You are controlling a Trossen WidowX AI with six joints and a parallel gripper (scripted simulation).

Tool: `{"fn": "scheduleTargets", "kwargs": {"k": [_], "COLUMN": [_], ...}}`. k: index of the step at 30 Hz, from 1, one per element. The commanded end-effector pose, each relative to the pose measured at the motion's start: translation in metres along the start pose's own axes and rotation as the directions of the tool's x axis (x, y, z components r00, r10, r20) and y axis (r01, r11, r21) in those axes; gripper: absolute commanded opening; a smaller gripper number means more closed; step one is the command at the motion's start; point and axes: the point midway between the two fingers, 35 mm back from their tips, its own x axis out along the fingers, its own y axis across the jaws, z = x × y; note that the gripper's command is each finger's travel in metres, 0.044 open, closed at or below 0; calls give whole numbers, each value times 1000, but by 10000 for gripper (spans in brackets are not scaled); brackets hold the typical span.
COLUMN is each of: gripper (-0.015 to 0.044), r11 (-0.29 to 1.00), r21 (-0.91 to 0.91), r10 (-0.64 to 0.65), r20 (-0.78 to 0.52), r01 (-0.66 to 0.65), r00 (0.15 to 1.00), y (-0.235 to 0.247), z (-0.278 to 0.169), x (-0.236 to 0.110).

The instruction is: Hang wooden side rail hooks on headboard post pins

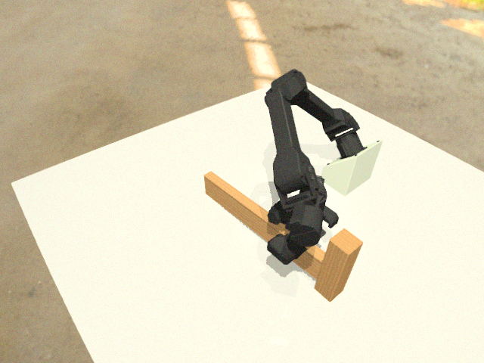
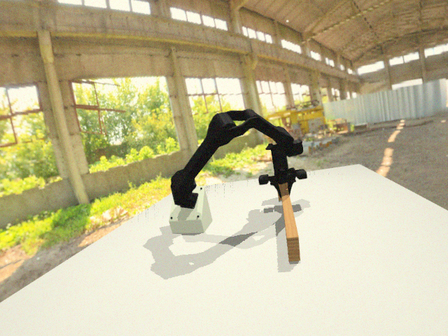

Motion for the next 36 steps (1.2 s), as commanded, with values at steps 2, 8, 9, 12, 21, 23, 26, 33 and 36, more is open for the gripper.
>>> {"fn": "scheduleTargets", "kwargs": {"k": [2,8,9,12,21,23,26,33,36], "gripper": [0,0,0,0,0,0,0,131,210], "r11": [1000,1000,1000,1000,1000,1000,1000,1000,1000], "r21": [-9,-9,-9,-9,-9,-9,-9,-2,-2], "r10": [4,4,4,4,4,4,4,0,0], "r20": [-7,-7,-7,-7,-7,-7,-7,-1,-1], "r01": [-4,-4,-4,-4,-4,-4,-4,0,0], "r00": [1000,1000,1000,1000,1000,1000,1000,1000,1000], "y": [-1,-1,-1,-1,-1,-1,-1,-1,-1], "z": [-3,-3,-3,-3,-3,-3,-3,-1,-1], "x": [-1,0,0,0,2,2,3,3,3]}}
